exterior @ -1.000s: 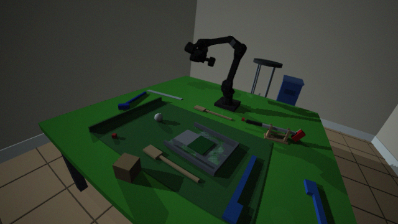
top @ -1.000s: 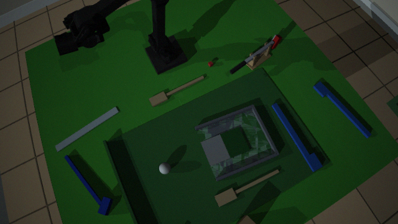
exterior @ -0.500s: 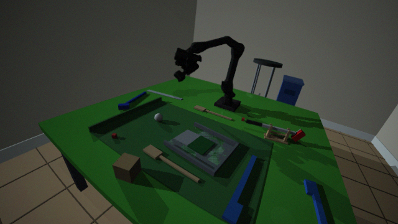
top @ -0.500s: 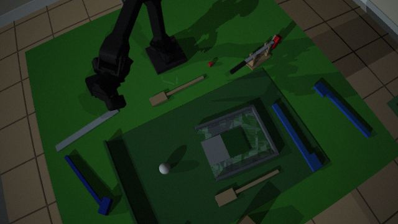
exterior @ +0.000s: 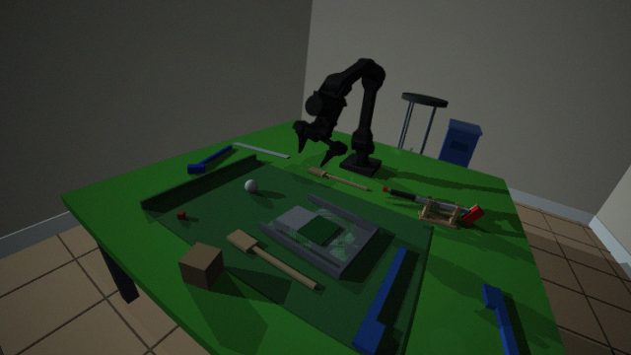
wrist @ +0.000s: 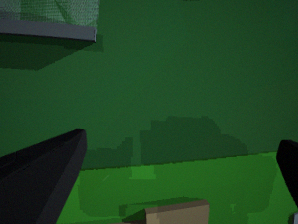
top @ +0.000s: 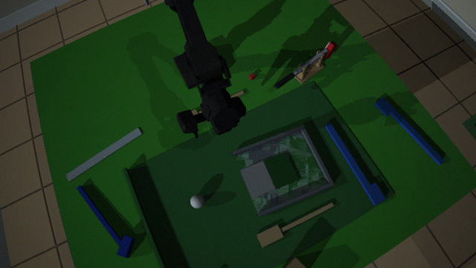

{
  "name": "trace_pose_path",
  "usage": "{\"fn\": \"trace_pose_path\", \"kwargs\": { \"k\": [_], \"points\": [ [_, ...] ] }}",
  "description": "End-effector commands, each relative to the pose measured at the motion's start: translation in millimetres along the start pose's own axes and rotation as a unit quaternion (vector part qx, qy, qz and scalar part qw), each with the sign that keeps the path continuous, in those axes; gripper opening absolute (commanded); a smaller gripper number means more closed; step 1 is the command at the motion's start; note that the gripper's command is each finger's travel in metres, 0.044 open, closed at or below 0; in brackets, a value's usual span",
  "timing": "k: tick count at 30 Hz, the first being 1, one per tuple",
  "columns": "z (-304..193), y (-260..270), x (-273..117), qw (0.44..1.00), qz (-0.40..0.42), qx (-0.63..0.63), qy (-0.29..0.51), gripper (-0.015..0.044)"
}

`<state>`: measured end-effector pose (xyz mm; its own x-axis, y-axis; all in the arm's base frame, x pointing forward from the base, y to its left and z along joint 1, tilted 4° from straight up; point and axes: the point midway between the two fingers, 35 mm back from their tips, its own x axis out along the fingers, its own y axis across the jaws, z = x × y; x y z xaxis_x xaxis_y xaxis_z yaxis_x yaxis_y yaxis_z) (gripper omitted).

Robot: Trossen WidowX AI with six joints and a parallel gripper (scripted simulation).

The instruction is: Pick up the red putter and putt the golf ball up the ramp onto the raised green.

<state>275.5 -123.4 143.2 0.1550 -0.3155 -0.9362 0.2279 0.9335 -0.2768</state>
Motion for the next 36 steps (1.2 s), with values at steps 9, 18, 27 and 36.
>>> {"fn": "trace_pose_path", "kwargs": {
  "k": [9, 18, 27, 36],
  "points": [
    [-22.1, 196.2, -36.7, 0.837, 0.171, -0.515, -0.072, 0.044],
    [-76.8, 283.0, -69.2, 0.613, 0.239, -0.742, -0.132, 0.044],
    [-79.3, 286.8, -63.7, 0.606, 0.24, -0.747, -0.134, 0.044],
    [-82.6, 293.4, -40.5, 0.606, 0.24, -0.747, -0.134, 0.044]
  ]
}}
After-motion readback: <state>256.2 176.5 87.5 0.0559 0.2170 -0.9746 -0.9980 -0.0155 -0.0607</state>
